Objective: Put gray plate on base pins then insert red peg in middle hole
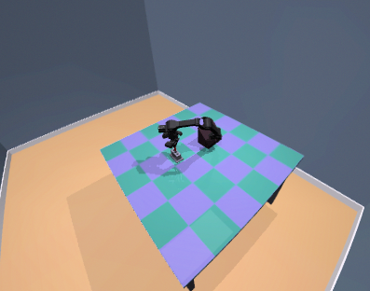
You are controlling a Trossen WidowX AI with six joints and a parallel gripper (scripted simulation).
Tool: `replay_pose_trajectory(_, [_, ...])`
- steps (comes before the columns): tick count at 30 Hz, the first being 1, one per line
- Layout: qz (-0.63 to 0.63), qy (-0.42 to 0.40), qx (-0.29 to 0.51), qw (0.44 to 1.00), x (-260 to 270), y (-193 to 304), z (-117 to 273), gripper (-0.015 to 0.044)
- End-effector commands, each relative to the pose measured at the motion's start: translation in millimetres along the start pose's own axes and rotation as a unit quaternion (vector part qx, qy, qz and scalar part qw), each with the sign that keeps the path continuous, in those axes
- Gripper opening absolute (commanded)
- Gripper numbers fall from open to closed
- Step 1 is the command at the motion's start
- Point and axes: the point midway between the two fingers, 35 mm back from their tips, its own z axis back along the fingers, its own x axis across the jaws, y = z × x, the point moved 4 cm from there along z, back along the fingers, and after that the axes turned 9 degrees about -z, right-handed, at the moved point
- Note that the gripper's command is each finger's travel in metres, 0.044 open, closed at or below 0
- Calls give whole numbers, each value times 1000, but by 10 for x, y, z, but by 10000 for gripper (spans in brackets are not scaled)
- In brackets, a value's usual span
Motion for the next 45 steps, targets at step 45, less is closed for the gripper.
replay_pose_trajectory(45, [4,3,-1,1000,8,-4,-158,0])
